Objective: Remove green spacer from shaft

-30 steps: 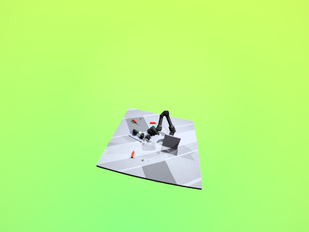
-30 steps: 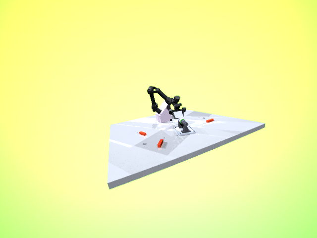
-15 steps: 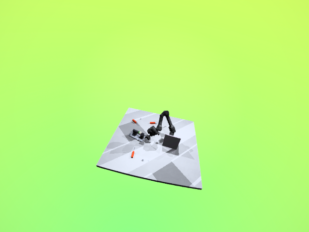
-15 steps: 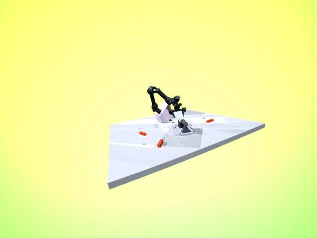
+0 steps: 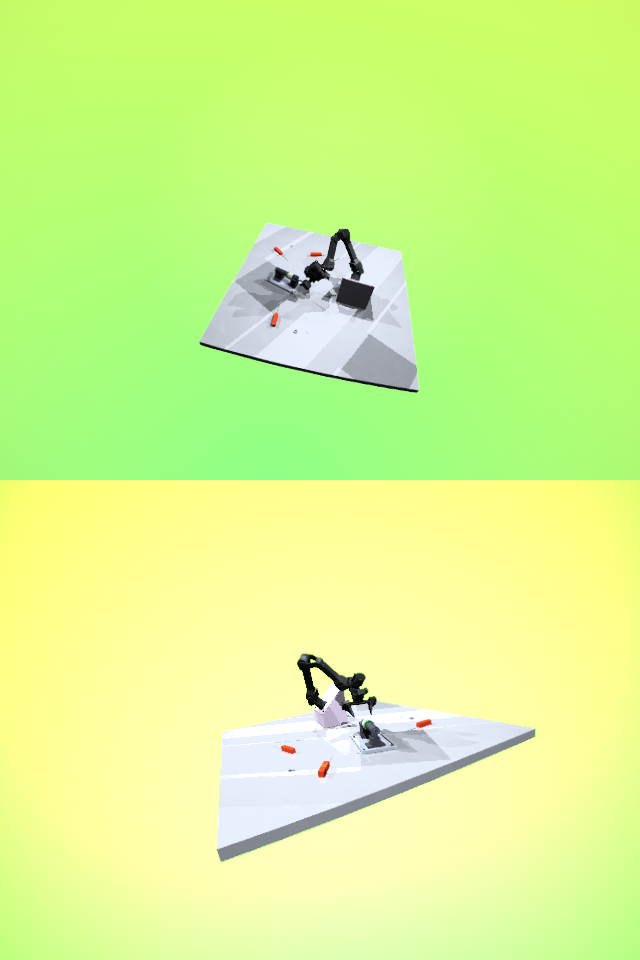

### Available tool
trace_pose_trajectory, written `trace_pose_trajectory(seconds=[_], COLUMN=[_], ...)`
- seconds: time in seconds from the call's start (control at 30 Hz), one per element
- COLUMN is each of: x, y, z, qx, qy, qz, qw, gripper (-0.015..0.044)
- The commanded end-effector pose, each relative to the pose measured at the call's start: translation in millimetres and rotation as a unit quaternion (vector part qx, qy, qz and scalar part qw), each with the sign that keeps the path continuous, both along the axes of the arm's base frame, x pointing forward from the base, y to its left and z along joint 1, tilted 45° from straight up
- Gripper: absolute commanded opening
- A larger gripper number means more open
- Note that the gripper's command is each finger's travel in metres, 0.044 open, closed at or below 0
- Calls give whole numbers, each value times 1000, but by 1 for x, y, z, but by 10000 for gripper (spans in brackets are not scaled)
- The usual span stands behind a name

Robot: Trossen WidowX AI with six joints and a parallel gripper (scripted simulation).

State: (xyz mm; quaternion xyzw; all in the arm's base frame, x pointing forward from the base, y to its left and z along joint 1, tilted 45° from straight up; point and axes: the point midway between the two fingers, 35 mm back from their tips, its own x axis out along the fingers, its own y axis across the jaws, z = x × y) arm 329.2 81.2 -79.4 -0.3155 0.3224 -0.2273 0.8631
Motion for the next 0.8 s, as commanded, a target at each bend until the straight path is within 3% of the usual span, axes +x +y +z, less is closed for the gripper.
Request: trace_pose_trajectory(seconds=[0.0,0.37,0.77], x=[11,38,48], y=[10,20,3], z=[-7,-21,26], qx=[18,106,75], qy=[24,178,249], qz=[-7,-127,-260], qw=[1000,970,930], gripper=[440,440,440])
